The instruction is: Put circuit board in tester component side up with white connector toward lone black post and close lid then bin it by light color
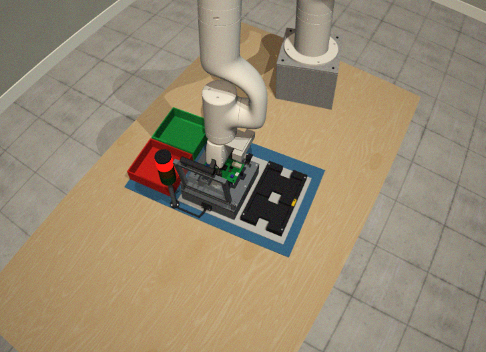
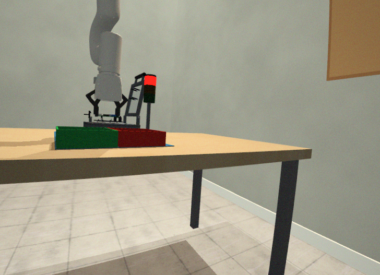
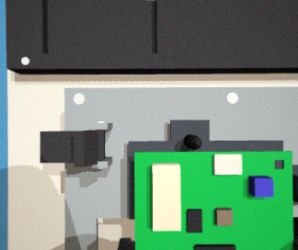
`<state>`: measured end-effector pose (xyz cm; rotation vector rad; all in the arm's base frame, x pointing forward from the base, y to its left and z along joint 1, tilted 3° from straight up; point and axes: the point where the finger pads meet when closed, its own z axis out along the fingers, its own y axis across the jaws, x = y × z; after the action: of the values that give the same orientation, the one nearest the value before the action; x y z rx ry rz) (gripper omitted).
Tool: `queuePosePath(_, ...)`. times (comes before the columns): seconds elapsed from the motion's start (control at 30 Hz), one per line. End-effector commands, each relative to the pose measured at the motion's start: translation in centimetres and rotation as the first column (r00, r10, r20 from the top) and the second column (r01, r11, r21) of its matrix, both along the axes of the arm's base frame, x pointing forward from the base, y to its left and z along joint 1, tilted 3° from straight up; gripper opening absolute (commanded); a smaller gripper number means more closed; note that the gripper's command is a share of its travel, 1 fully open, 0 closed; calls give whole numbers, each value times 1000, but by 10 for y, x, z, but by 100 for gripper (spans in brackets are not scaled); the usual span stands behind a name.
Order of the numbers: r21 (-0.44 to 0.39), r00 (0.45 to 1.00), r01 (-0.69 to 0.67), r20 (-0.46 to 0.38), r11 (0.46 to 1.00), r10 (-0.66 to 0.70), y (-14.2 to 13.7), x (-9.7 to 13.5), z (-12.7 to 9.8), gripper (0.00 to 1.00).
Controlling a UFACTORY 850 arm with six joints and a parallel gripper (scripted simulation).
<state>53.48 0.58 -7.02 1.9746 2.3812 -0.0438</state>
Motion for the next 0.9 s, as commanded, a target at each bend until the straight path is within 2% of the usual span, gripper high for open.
queuePosePath(0.0,0,1000,0,2,1000,0,0,1,2,79)
queuePosePath(0.87,0,1000,0,2,1000,0,0,1,7,79)
